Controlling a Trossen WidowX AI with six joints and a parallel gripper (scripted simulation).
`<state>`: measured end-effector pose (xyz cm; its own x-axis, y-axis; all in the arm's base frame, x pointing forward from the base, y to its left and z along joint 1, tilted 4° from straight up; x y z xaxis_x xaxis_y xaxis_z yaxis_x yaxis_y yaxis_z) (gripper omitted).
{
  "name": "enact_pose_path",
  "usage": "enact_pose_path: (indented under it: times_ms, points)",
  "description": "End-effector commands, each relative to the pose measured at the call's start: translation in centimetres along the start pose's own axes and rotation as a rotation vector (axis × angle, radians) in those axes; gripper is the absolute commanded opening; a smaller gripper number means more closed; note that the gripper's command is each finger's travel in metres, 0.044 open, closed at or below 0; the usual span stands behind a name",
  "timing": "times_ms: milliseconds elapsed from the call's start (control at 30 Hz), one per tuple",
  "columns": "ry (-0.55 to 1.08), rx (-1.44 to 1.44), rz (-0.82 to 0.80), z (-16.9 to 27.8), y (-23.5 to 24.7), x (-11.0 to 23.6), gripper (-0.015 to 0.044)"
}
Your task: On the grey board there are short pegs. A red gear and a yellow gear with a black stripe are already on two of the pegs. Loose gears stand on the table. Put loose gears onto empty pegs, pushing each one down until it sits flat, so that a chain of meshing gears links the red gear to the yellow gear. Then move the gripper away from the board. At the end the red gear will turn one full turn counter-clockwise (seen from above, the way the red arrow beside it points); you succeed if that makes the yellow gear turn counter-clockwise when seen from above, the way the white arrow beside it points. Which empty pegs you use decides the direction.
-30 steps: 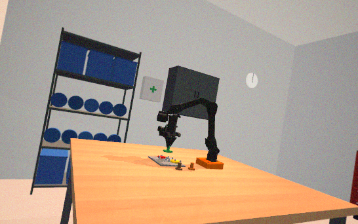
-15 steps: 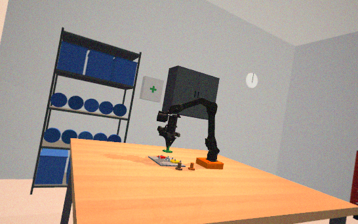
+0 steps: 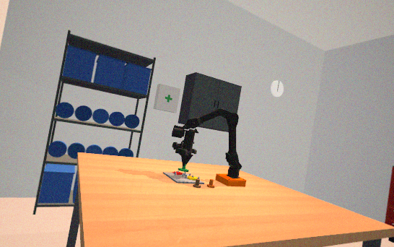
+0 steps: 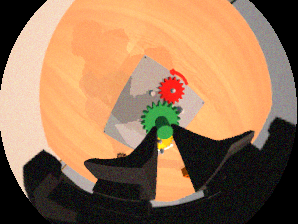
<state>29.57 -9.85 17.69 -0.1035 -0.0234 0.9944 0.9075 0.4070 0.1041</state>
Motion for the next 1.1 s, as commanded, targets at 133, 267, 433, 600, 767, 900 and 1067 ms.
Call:
enact_pose_path:
  times_ms: [133,267,433,600,767,900,1067]
  points:
    - [0.012,-0.099,0.009,0.1,0.0,-1.7,0.0000]
    - [0.012,-0.166,0.009,0.2,-0.1,-2.3,0.0000]
    - [0.012,-0.237,0.009,0.2,-0.1,-3.1,0.0000]
    - [0.012,-0.252,0.010,0.1,-0.1,-2.6,0.0000]
    - [0.012,-0.193,0.009,0.1,-0.1,-2.7,0.0000]
    - [0.012,-0.116,0.009,0.2,0.0,-2.8,0.0000]
    - [0.013,-0.024,0.008,0.2,-0.1,-2.8,0.0000]
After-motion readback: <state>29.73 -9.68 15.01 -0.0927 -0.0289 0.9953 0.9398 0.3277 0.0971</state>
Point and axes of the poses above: the point midway between the two fingers, 35 mm back from their tips, its own x axis back along the fingers, its own y axis across the jaws, z = x × y, the point moved 9 cm from there along x, back along the fingers, and after that the axes turned 14 degrees about -x, right-handed, at the moved point
